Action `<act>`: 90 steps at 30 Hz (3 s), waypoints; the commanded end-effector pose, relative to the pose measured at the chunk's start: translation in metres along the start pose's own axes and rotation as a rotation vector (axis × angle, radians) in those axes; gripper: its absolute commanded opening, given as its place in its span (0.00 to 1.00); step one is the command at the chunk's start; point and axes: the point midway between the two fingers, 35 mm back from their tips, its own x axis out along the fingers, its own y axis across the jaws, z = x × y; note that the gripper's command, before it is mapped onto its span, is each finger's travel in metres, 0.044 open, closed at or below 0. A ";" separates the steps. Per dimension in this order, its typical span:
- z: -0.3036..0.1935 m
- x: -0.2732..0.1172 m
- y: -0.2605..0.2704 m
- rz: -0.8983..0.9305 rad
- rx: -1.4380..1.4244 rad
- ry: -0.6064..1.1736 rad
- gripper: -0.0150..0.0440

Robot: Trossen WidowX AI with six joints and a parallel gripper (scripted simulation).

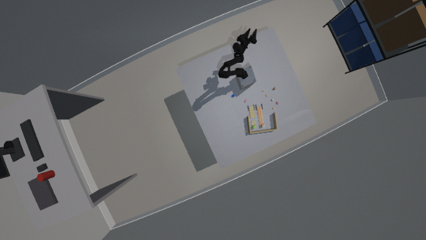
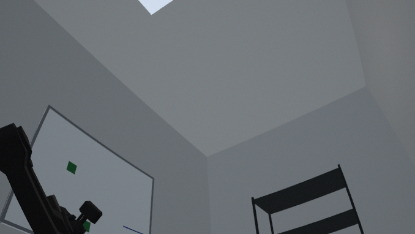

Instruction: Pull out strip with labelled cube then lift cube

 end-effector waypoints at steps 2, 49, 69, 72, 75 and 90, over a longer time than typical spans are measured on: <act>-0.006 0.003 -0.010 -0.032 0.001 0.024 0.93; -0.306 -0.428 -0.278 -1.768 0.582 1.540 0.93; -0.392 -0.467 -0.296 -1.881 1.203 1.713 0.25; -0.404 -0.476 -0.292 -1.913 1.327 1.759 0.25; -0.414 -0.484 -0.287 -1.948 1.449 1.809 0.25; -0.421 -0.502 -0.267 -2.016 1.656 1.917 0.25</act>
